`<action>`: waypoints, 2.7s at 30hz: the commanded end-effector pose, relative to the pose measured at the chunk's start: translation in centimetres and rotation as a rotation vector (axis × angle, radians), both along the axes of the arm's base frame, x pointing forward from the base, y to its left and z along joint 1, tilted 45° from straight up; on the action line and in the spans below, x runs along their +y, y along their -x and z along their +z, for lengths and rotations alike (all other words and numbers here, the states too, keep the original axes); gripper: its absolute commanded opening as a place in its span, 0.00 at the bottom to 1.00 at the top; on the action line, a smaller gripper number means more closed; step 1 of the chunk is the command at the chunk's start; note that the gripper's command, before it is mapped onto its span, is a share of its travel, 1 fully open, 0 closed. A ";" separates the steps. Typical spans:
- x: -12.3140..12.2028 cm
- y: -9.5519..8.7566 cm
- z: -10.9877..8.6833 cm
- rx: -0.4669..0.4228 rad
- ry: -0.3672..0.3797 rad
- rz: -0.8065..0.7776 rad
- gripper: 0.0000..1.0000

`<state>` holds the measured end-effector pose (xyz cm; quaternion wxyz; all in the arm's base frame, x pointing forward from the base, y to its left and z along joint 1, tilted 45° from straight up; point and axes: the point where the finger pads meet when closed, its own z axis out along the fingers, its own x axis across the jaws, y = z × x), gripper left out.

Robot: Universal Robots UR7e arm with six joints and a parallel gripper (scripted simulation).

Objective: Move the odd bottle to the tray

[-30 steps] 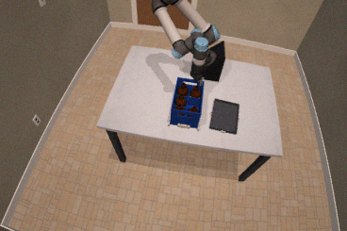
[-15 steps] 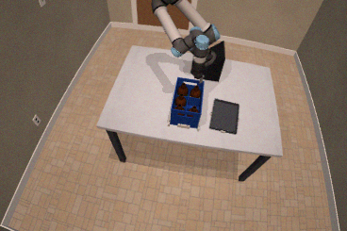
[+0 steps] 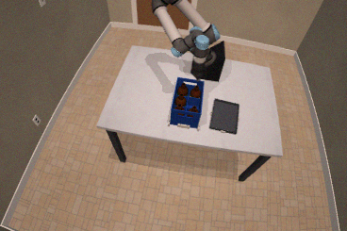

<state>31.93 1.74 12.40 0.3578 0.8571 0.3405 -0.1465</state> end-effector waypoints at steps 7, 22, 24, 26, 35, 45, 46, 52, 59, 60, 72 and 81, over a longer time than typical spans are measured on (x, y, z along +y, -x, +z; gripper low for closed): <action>0.1 -0.1 0.1 -0.003 -0.001 0.000 0.00; -0.1 -0.7 0.3 -0.002 -0.002 -0.002 0.00; -0.3 -1.7 0.7 -0.003 -0.002 -0.001 0.00; -0.7 -3.4 1.4 -0.003 -0.003 -0.001 0.00; -3.8 -11.9 4.7 -0.003 -0.004 -0.001 0.00; -6.7 -17.3 6.7 -0.003 -0.001 -0.001 0.00; -6.8 -17.4 6.8 -0.003 -0.001 -0.001 0.00; -6.9 -17.5 6.8 -0.003 -0.001 -0.001 0.00; -6.7 -17.4 6.9 -0.004 -0.001 0.001 1.00; -6.7 -17.4 6.9 -0.004 -0.001 0.001 1.00; -6.7 -17.4 6.9 -0.004 -0.001 0.001 1.00; -6.7 -17.4 6.9 -0.004 -0.001 0.001 1.00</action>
